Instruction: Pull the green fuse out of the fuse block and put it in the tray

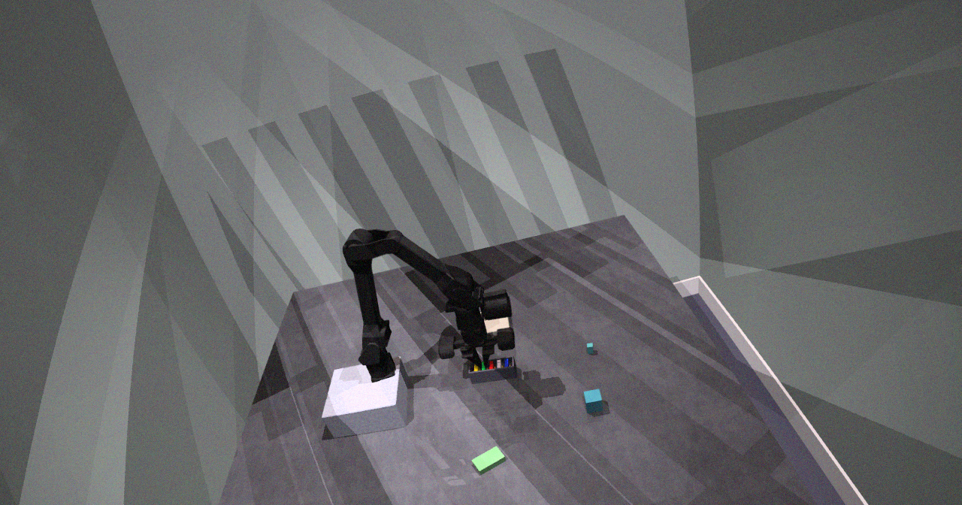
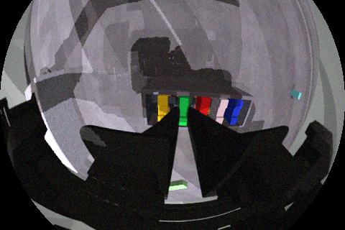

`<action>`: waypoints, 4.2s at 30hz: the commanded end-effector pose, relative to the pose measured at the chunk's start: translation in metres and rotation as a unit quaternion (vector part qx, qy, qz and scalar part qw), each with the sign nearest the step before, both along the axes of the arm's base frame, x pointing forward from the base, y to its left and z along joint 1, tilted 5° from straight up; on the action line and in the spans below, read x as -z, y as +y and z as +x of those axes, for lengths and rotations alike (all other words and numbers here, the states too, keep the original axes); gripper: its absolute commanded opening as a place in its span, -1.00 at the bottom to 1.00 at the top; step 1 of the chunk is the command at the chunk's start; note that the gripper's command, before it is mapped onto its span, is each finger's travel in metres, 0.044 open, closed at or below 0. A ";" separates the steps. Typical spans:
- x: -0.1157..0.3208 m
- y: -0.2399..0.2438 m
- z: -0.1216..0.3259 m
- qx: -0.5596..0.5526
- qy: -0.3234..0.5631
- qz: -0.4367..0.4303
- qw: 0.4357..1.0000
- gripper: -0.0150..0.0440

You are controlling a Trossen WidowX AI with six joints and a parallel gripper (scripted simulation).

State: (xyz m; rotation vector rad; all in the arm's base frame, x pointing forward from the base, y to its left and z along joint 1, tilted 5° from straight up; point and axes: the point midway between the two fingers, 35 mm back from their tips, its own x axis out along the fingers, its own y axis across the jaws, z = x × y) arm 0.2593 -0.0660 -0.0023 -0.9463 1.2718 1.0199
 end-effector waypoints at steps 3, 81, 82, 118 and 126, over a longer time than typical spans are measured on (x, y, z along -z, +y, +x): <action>-0.004 0.000 0.001 0.000 -0.001 0.000 1.000 -0.49; -0.049 -0.003 0.000 0.002 -0.001 0.002 1.000 -0.49; -0.051 -0.003 0.000 0.002 -0.001 0.002 1.000 -0.49; -0.073 0.118 0.051 0.002 -0.004 0.006 1.000 -0.49; -0.077 0.164 0.054 0.002 -0.004 0.010 1.000 -0.49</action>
